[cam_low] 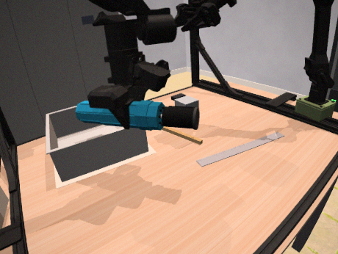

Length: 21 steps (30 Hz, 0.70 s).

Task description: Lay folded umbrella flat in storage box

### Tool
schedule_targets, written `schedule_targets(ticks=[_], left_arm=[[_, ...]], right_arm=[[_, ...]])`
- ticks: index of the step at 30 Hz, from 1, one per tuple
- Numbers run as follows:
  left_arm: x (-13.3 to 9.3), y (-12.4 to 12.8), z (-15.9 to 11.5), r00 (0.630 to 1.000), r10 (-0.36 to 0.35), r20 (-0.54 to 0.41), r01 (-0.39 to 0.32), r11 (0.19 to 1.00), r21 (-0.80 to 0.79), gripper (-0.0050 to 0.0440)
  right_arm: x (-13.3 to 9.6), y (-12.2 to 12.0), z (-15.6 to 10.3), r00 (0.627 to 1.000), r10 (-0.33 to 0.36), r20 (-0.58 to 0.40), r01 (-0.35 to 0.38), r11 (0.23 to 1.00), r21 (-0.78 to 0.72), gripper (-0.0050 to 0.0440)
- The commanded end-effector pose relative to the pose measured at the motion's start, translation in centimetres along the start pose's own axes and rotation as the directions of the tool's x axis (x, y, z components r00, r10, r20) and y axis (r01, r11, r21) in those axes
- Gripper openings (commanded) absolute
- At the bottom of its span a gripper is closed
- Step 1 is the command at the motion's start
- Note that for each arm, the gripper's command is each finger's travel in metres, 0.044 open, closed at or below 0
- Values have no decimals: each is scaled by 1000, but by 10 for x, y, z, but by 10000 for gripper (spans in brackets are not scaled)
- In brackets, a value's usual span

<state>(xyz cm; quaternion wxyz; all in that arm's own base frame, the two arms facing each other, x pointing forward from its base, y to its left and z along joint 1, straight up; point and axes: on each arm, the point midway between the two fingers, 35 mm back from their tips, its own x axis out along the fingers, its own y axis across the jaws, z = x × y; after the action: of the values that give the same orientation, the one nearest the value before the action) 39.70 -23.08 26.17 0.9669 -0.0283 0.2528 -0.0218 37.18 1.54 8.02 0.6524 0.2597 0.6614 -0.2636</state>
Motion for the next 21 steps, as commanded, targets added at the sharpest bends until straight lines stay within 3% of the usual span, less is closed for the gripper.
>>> schedule_targets(ticks=[1,21], left_arm=[[0,0,-1,1000,1,-1,-1,1000,5,400],[0,0,-1,1000,1,-1,-1,1000,5,400]], right_arm=[[-5,17,-21,1000,9,10,-9,1000,-5,0],[-4,70,-123,1000,10,10,-10,1000,-5,0]])
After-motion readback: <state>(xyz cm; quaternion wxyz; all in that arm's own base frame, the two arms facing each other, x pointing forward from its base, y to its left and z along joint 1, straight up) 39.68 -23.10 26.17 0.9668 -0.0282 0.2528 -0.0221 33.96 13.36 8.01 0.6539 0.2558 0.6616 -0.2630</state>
